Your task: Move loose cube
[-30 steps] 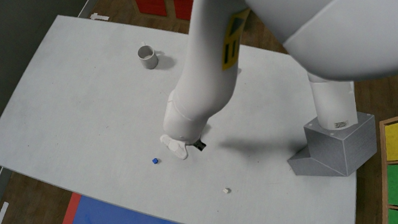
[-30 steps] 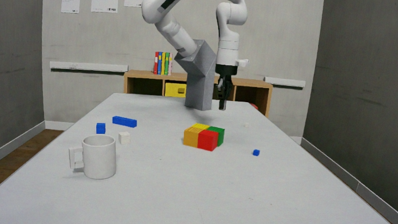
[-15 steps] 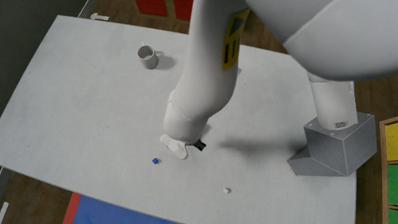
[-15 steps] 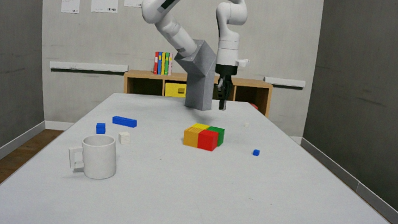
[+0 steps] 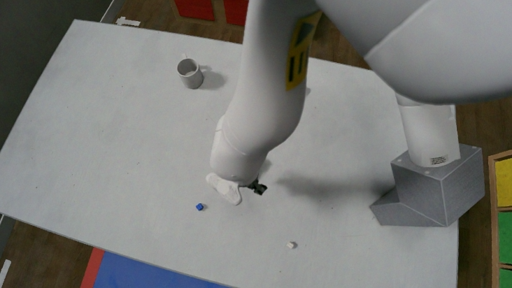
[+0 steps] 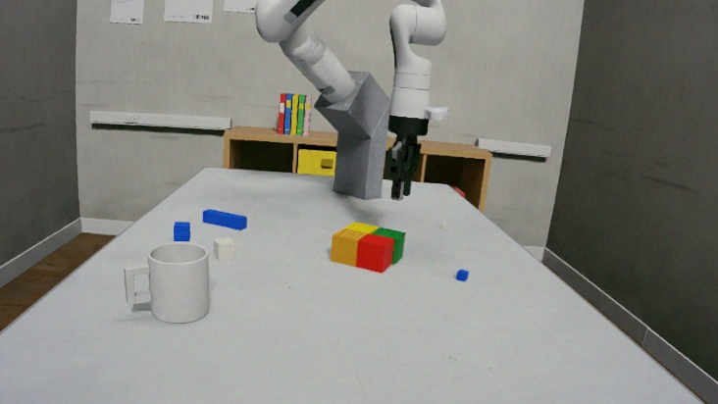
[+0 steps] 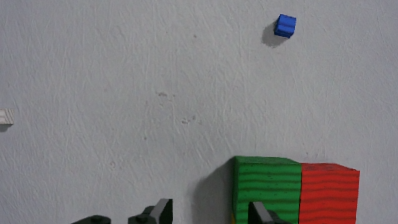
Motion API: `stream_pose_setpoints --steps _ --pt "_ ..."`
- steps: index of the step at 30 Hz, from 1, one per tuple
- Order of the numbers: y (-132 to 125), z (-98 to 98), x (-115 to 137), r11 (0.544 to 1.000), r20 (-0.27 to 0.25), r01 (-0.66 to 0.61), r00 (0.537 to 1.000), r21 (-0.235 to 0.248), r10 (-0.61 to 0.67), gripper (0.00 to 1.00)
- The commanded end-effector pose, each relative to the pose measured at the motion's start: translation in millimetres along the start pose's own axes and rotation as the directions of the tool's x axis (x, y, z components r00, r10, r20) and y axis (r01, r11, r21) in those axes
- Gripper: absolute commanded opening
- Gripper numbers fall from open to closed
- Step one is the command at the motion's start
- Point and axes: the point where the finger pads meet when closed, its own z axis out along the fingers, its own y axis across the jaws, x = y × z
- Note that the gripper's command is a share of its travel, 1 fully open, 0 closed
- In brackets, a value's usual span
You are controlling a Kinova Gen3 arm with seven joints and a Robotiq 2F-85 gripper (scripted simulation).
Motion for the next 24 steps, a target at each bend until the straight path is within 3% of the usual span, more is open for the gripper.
stream_pose_setpoints --steps 1,24 --pt "-0.8 -1.1 -0.9 1.000 0.002 -0.007 1.000 0.001 0.007 0.54" --pt "-6.4 0.7 -0.4 0.997 0.012 -0.076 0.997 0.020 0.076 0.54"
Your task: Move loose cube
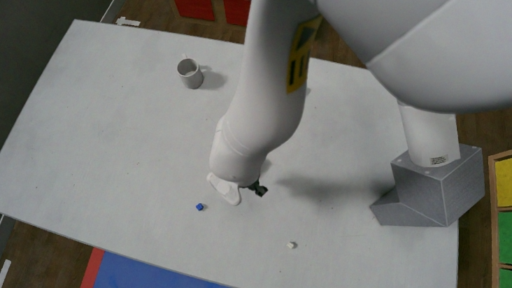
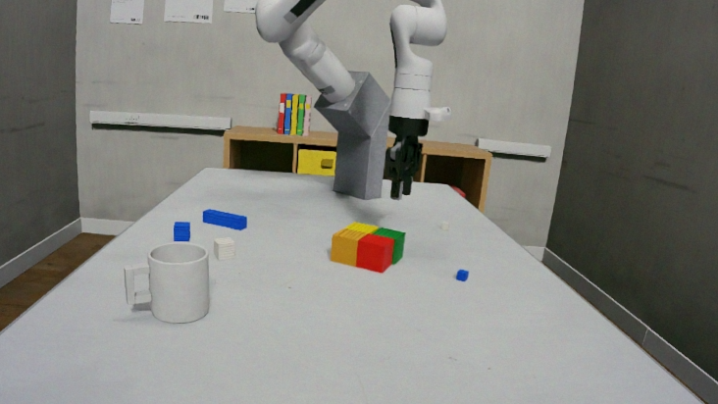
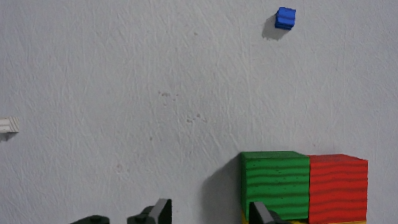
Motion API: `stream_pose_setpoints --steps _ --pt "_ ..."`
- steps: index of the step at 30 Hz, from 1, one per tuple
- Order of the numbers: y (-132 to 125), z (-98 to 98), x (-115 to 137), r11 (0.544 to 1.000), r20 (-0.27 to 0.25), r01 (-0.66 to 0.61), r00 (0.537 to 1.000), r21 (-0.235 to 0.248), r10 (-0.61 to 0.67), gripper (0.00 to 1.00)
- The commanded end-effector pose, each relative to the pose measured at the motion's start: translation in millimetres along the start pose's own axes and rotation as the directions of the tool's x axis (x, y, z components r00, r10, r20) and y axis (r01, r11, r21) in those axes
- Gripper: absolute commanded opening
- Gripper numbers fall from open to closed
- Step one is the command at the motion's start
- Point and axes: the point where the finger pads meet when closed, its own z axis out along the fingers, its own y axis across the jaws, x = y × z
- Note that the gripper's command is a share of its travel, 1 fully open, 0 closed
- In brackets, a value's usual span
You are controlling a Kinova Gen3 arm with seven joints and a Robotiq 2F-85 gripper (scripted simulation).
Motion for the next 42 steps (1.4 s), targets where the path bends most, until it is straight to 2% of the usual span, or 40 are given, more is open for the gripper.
stream_pose_setpoints --steps 1,24,42 --pt "-1.5 0.2 1.0 1.000 0.003 -0.030 1.000 0.005 0.029 0.54" --pt "-15.4 4.7 -4.8 0.975 0.048 -0.216 0.976 0.043 0.214 0.54" --pt "-29.6 8.3 -11.4 0.888 0.118 -0.456 0.886 0.056 0.448 0.54"
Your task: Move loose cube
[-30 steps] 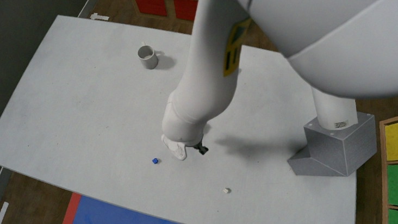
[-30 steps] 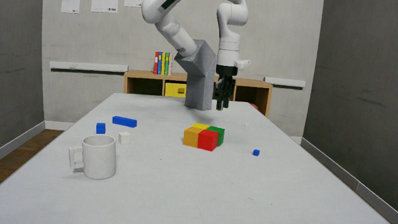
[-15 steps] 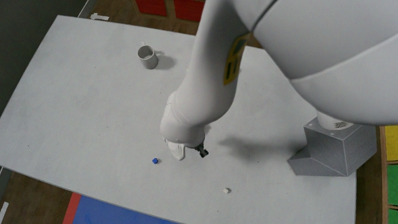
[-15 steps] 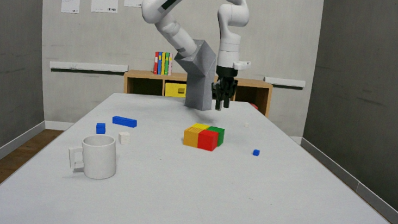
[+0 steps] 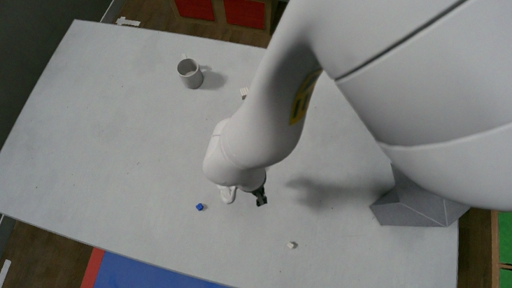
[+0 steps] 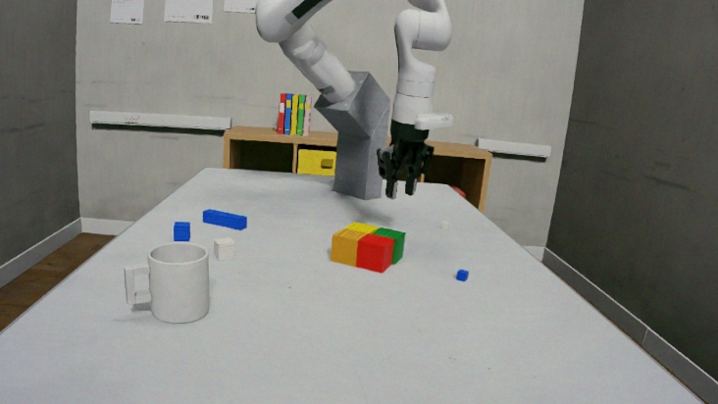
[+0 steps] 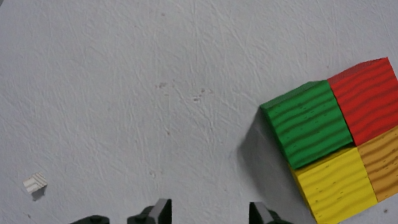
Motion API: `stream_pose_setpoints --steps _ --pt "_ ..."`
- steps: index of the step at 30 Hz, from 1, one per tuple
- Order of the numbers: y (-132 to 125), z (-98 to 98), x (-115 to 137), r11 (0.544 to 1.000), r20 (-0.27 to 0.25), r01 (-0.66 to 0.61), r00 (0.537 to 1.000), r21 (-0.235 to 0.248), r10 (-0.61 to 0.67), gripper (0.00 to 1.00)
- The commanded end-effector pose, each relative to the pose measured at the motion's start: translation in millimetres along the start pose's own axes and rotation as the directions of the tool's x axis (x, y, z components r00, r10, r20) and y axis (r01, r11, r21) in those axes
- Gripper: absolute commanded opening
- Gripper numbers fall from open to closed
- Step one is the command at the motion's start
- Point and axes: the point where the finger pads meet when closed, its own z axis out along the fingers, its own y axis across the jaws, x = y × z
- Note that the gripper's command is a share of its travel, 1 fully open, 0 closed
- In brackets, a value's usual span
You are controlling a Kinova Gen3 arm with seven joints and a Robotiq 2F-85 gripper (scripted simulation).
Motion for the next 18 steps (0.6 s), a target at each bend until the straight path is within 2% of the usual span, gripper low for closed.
stream_pose_setpoints --steps 1,8,14,18 --pt "-1.2 2.1 -1.2 0.999 0.014 -0.054 0.998 0.000 0.054 0.54" --pt "-4.8 3.8 -5.7 0.981 0.043 -0.192 0.980 0.003 0.192 0.54" --pt "-7.2 4.8 -8.7 0.948 0.066 -0.317 0.946 -0.002 0.317 0.54" --pt "-7.8 5.1 -9.5 0.933 0.072 -0.360 0.931 -0.005 0.359 0.54"
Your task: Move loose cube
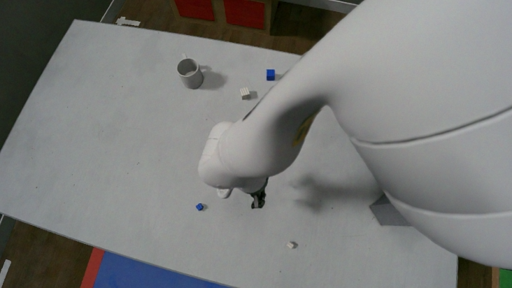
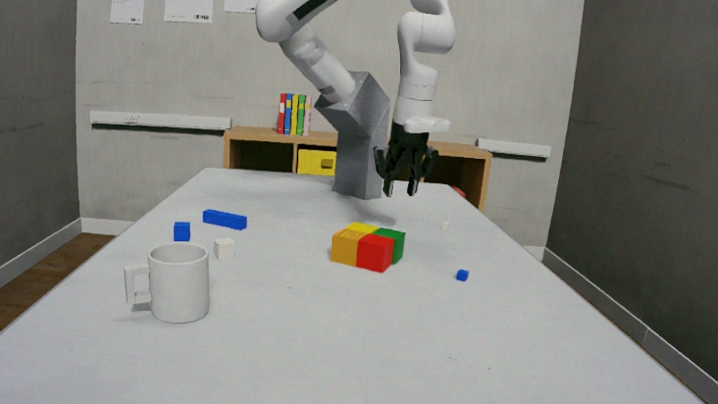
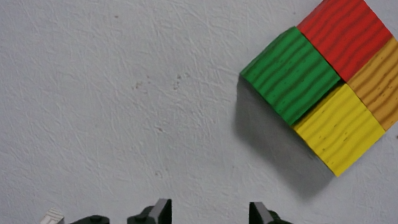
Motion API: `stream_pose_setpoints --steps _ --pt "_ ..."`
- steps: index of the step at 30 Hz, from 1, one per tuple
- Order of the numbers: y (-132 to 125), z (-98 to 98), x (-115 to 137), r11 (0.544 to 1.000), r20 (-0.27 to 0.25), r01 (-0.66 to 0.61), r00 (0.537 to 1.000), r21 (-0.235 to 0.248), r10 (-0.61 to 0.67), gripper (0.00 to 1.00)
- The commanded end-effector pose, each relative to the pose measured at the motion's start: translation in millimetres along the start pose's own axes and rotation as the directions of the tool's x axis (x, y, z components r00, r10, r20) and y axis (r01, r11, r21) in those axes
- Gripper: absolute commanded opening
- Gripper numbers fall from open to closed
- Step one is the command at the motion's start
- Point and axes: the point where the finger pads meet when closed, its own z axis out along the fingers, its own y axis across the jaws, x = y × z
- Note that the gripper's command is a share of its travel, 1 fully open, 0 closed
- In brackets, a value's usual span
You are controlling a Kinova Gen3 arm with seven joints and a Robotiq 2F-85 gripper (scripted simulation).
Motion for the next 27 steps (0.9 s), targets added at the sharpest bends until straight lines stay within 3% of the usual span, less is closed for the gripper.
stream_pose_setpoints --steps 1,13,15,27 --pt "-0.7 1.8 -0.6 0.997 0.013 -0.074 0.997 -0.006 0.074 0.54" --pt "-1.4 2.3 -1.9 0.934 0.038 -0.356 0.933 -0.024 0.357 0.54" --pt "-1.4 2.3 -1.9 0.934 0.038 -0.356 0.933 -0.024 0.357 0.54" --pt "-0.4 0.8 4.3 0.780 0.032 -0.624 0.779 -0.044 0.626 0.54"
